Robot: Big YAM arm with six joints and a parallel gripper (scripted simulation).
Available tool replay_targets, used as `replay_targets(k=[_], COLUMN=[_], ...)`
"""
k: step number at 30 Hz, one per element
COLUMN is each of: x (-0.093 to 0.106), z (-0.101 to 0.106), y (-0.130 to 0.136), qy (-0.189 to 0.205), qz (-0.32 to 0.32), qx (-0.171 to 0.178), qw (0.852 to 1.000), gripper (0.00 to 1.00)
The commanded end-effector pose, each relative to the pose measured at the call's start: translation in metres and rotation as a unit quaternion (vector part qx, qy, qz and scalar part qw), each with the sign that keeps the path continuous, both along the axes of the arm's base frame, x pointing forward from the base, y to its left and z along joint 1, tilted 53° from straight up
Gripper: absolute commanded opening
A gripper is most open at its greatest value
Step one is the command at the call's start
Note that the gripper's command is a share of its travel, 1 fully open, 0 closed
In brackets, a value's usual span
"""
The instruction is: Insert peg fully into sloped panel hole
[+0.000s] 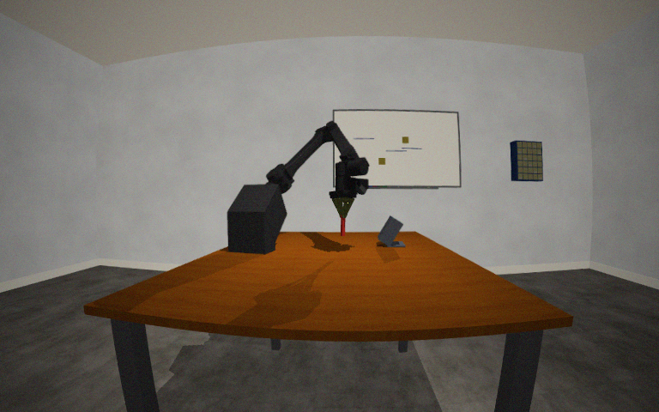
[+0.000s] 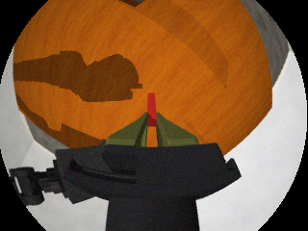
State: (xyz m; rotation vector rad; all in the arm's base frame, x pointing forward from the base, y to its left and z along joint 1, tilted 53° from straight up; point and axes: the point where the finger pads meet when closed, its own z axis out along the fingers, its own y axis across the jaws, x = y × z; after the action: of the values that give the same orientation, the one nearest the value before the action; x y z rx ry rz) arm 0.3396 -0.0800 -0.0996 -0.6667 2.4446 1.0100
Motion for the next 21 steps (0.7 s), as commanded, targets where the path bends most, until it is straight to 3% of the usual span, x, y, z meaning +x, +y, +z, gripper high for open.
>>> replay_targets(k=[1, 21], x=[0.009, 0.012], z=[0.004, 0.005], y=[-0.006, 0.010], qy=[-0.011, -0.053], qz=[-0.006, 0.006], qx=[-0.012, -0.062], qw=[1.000, 0.997], gripper=[0.00, 0.00])
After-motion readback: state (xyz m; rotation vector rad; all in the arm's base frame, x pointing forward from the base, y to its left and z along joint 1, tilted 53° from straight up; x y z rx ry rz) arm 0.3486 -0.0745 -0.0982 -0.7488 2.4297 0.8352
